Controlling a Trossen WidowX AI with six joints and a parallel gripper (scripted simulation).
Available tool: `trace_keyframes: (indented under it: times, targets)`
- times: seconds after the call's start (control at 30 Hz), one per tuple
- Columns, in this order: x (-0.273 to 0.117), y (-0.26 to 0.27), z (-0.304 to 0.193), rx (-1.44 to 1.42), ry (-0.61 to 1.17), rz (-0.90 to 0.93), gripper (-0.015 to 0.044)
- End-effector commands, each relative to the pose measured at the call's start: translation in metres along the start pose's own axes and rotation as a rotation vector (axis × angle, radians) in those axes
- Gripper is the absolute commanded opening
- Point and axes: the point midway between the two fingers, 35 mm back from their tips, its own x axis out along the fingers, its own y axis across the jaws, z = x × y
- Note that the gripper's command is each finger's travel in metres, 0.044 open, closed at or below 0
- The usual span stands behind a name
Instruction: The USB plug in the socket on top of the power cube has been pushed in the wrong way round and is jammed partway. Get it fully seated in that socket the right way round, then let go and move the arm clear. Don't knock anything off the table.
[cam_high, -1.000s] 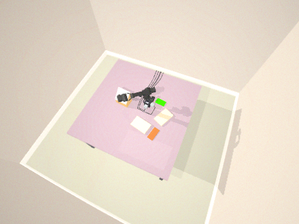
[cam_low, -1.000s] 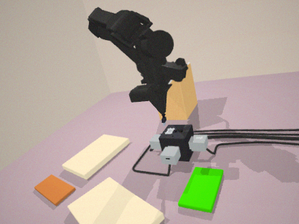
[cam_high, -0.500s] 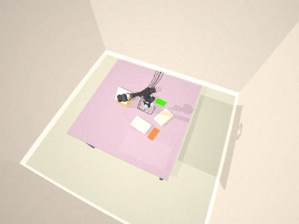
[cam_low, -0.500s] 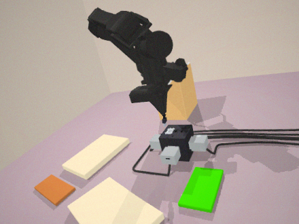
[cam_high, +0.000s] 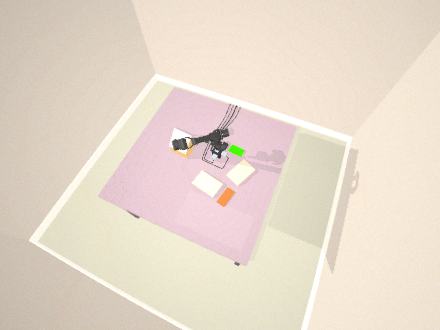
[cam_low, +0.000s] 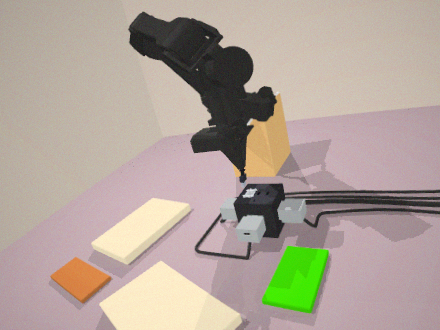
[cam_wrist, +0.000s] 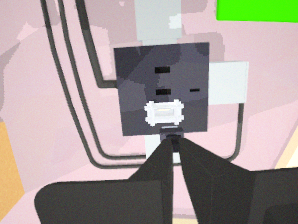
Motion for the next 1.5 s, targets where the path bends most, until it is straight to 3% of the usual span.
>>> trace_keyframes:
  times: [0.0,1.47]
  targets:
    - [0.0011,0.0015,0.0003,-0.004,-0.005,0.004,0.0000]
    - [0.0064,0.0019,0.0023,0.005,-0.038,0.004,0.0000]
